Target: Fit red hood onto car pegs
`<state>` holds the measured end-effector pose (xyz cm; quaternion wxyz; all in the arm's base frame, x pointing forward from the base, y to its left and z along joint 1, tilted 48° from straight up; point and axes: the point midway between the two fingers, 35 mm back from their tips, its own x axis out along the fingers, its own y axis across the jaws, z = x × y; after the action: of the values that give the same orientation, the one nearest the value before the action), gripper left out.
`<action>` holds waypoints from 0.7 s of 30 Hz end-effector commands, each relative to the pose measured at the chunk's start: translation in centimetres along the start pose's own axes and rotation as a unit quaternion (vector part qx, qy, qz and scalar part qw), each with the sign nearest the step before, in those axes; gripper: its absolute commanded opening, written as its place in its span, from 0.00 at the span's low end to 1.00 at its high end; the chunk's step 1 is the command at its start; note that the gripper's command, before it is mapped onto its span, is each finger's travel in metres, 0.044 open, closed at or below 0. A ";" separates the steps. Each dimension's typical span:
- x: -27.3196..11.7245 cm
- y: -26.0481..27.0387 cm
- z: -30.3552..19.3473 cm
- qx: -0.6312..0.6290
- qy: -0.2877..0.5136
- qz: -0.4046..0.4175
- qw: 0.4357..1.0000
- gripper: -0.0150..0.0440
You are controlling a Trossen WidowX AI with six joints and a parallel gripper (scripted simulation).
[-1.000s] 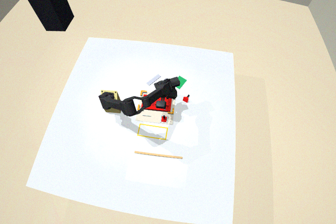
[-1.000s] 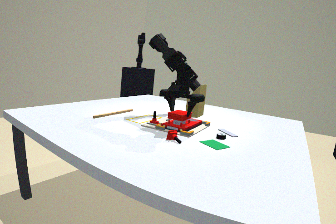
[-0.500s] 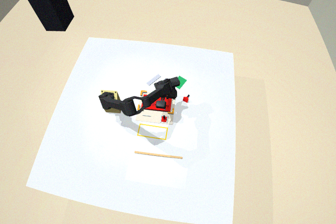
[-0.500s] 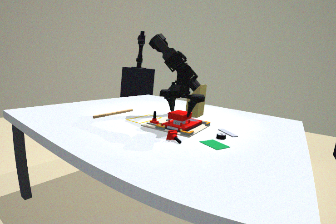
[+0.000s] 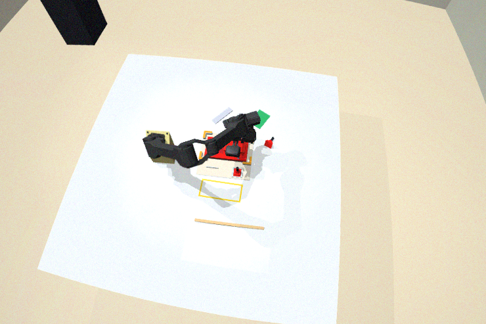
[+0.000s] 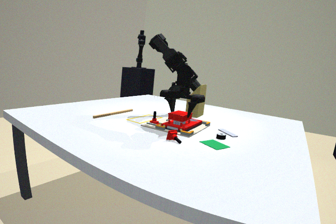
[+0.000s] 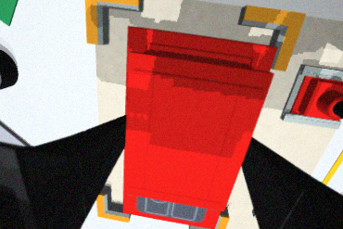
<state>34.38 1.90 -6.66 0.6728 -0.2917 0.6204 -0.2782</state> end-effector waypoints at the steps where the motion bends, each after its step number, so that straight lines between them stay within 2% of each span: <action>1: 0.2 -0.1 0.0 -0.002 0.000 -0.002 1.000 0.25; 21: 1.0 -0.1 0.0 -0.002 0.000 -0.003 1.000 0.25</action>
<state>34.53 1.41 -7.13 0.6736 -0.2927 0.6194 -0.2773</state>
